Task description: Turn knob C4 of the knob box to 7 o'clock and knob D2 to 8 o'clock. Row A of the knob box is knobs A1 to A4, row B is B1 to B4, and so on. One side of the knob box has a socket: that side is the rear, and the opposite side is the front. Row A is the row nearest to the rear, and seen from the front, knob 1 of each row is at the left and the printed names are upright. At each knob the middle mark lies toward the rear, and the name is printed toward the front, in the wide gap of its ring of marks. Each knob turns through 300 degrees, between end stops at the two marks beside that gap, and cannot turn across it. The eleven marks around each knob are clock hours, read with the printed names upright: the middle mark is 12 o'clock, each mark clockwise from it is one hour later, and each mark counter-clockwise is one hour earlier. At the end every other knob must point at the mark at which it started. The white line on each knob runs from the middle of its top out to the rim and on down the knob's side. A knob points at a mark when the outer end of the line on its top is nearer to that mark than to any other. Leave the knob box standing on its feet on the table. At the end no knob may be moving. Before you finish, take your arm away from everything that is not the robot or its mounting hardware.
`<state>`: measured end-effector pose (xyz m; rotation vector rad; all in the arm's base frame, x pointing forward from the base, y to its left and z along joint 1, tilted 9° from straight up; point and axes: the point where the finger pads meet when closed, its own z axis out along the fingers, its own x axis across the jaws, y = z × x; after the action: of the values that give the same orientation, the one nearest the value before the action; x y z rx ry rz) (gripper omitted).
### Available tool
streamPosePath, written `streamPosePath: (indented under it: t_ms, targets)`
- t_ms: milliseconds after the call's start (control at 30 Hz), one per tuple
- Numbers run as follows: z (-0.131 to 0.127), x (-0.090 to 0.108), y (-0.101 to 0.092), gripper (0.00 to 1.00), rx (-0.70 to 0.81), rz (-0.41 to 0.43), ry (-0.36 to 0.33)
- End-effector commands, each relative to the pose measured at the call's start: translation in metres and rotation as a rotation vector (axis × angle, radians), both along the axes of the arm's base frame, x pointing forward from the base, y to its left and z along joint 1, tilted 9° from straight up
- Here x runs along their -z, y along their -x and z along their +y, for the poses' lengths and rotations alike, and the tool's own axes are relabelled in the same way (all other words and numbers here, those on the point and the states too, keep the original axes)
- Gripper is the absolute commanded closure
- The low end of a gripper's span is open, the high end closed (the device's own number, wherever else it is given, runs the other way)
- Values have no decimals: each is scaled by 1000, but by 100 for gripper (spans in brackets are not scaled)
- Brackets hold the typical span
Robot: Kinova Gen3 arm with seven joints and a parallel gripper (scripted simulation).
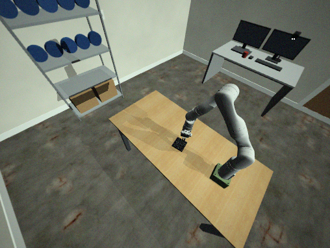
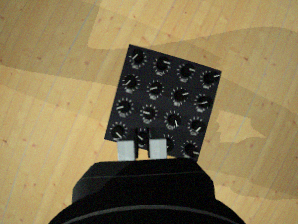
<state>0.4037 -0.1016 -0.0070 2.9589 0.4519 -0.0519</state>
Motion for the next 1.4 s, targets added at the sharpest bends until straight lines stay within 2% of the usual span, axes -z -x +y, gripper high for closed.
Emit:
streamPosePath:
  t_ms: [0,533,1000,1067,1367]
  targets:
    - [0,-1,-1,70,-1,-2,0]
    - [0,-1,-1,70,-107,15,-1]
    - [0,-1,-1,70,-424,63,-5]
    - [0,-1,-1,70,-424,63,-5]
    - [0,-1,-1,70,-661,99,-7]
